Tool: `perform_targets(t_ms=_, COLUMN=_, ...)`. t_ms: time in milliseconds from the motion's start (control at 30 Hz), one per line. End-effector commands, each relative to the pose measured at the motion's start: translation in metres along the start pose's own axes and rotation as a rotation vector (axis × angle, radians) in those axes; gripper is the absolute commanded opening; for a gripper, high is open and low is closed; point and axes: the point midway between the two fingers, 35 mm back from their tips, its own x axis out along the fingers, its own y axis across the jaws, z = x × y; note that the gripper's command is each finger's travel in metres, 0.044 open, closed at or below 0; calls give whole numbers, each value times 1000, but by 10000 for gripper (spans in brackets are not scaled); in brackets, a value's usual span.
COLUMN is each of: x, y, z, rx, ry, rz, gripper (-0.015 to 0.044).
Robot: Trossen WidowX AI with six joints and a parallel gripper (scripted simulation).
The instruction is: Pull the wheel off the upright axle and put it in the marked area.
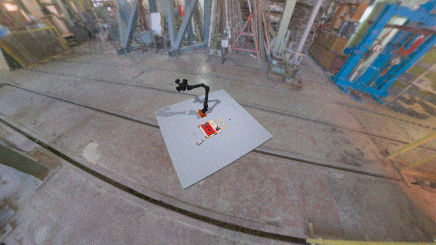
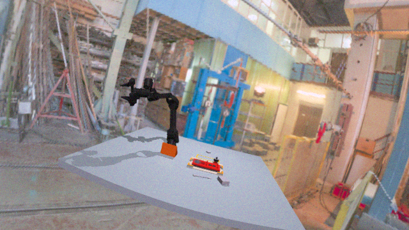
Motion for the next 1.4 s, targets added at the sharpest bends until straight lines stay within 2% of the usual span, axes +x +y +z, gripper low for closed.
perform_targets(t_ms=0, x=-1, y=-1, z=1, rx=0, ry=-3, rz=-4, gripper=374)
perform_targets(t_ms=100, x=-21, y=-14, z=18, rx=2, ry=-44, rz=-59, gripper=300)
perform_targets(t_ms=700, x=-149, y=-72, z=109, rx=57, ry=-423, rz=-299, gripper=300)
perform_targets(t_ms=1033, x=-275, y=-77, z=171, rx=36, ry=-802, rz=-375, gripper=300)
perform_targets(t_ms=1367, x=-404, y=-40, z=208, rx=-67, ry=-1135, rz=-342, gripper=300)
